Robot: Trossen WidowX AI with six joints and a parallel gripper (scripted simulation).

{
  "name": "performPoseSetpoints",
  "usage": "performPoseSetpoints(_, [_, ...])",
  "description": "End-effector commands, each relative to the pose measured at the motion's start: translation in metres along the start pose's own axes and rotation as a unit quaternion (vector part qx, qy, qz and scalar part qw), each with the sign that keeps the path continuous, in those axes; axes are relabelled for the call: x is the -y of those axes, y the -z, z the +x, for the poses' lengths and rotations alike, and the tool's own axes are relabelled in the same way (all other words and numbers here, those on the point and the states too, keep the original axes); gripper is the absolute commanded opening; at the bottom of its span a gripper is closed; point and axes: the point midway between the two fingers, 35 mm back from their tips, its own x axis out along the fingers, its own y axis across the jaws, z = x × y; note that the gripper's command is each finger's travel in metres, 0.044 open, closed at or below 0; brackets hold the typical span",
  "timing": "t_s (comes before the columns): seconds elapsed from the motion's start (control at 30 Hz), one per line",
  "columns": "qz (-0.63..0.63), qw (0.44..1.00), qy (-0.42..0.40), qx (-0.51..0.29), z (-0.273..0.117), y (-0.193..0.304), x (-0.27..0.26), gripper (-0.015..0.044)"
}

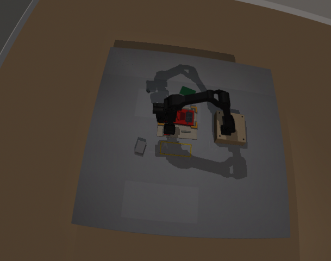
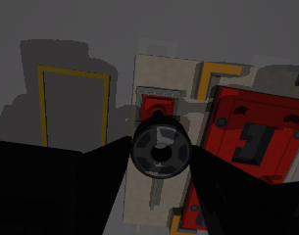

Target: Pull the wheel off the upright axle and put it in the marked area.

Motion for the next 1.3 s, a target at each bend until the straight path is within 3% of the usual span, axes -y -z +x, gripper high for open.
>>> performPoseSetpoints(0.0, [-0.002, 1.000, 0.000, 0.006, -0.013, 0.000, 0.000, 0.0000])
performPoseSetpoints(0.9, [-0.003, 1.000, -0.006, 0.003, -0.012, 0.059, -0.103, 0.0000])
performPoseSetpoints(1.27, [-0.003, 1.000, -0.006, 0.003, 0.005, 0.061, -0.106, 0.0000])
